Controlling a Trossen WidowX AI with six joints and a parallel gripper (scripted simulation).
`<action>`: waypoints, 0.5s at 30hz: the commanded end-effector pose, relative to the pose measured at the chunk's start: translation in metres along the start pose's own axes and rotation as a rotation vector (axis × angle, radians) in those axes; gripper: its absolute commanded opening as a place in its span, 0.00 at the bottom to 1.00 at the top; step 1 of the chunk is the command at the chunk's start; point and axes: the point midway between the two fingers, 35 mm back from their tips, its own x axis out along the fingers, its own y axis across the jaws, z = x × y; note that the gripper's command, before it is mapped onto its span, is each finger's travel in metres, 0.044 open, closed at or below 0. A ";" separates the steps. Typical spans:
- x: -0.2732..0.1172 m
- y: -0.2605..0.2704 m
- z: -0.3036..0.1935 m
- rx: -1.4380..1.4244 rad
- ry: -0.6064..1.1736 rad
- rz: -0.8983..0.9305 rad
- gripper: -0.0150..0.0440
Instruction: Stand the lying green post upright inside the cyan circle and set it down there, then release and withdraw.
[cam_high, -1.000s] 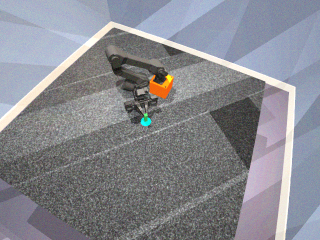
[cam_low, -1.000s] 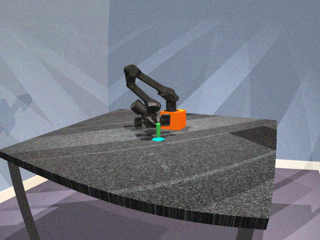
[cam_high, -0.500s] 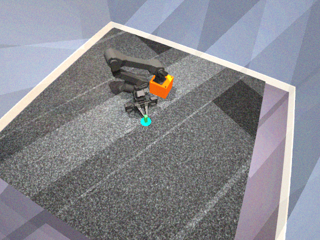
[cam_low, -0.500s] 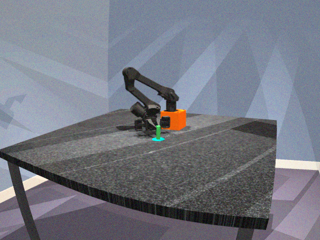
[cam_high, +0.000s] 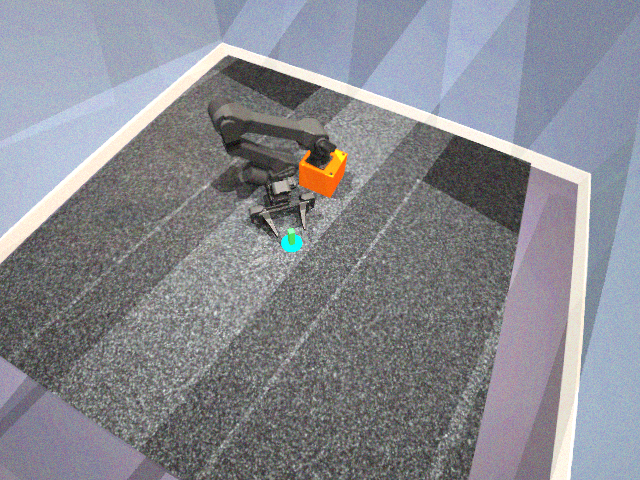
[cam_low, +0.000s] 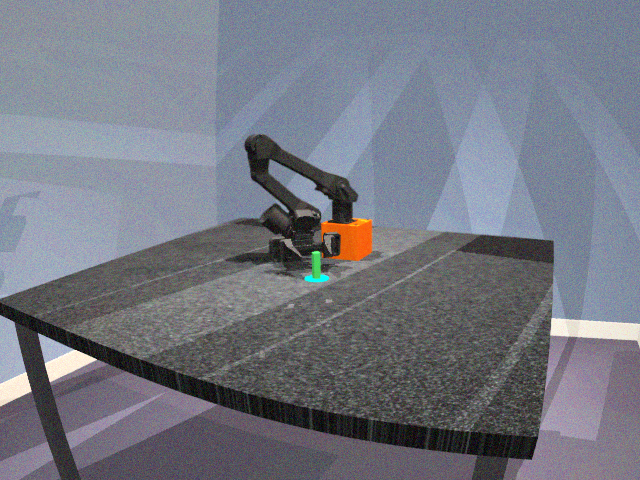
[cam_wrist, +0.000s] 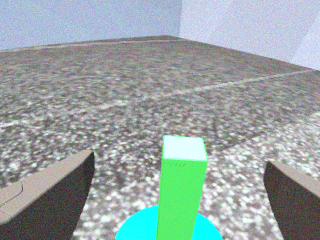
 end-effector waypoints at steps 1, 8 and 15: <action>0.000 -0.003 0.007 -0.005 -0.002 0.000 0.93; -0.002 -0.008 0.026 -0.004 -0.003 -0.002 0.93; -0.004 -0.011 0.045 -0.003 -0.004 -0.004 0.93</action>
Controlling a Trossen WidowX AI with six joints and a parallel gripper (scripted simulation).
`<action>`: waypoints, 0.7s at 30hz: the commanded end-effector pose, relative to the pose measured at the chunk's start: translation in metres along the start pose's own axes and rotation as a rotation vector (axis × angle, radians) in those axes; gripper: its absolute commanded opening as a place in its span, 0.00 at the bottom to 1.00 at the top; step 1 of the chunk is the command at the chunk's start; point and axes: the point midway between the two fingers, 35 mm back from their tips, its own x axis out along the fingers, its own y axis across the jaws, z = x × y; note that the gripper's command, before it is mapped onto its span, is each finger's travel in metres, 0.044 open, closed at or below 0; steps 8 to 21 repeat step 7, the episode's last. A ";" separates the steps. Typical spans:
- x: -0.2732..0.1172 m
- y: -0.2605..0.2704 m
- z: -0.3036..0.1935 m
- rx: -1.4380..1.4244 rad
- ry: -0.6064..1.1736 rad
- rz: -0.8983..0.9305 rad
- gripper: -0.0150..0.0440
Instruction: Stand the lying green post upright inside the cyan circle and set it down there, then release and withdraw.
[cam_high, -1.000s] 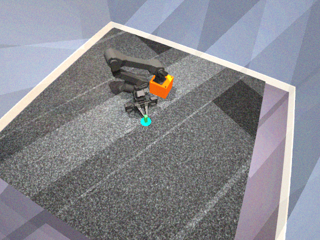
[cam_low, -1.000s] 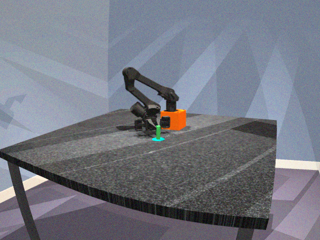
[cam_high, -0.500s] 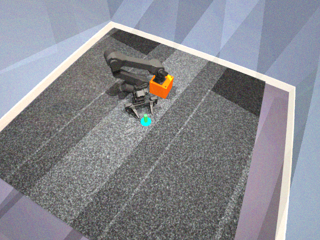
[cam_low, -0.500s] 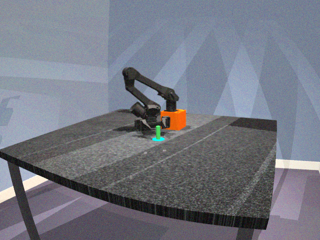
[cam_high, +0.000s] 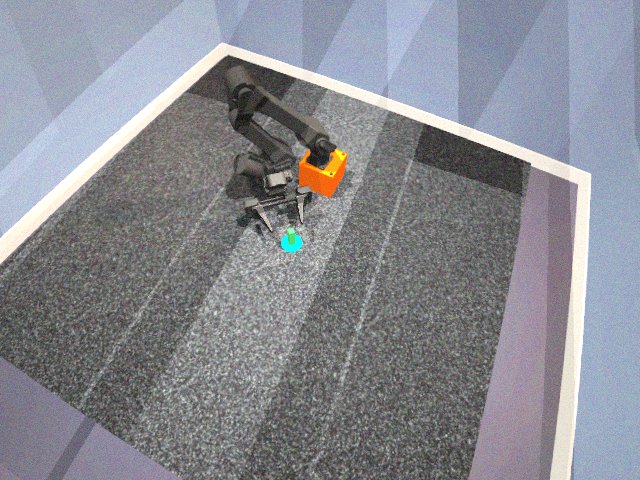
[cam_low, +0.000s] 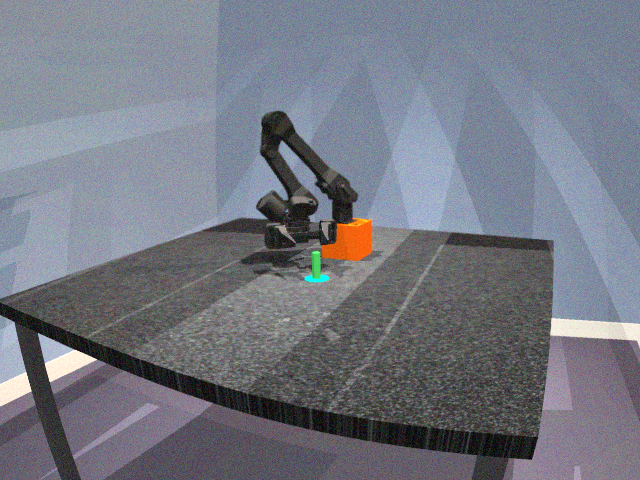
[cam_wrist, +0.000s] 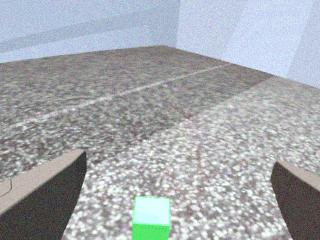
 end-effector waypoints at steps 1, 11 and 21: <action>-0.002 0.000 0.013 0.008 -0.002 0.000 0.93; -0.003 0.001 0.029 0.010 -0.003 -0.002 0.93; -0.003 0.001 0.029 0.010 -0.003 -0.002 0.93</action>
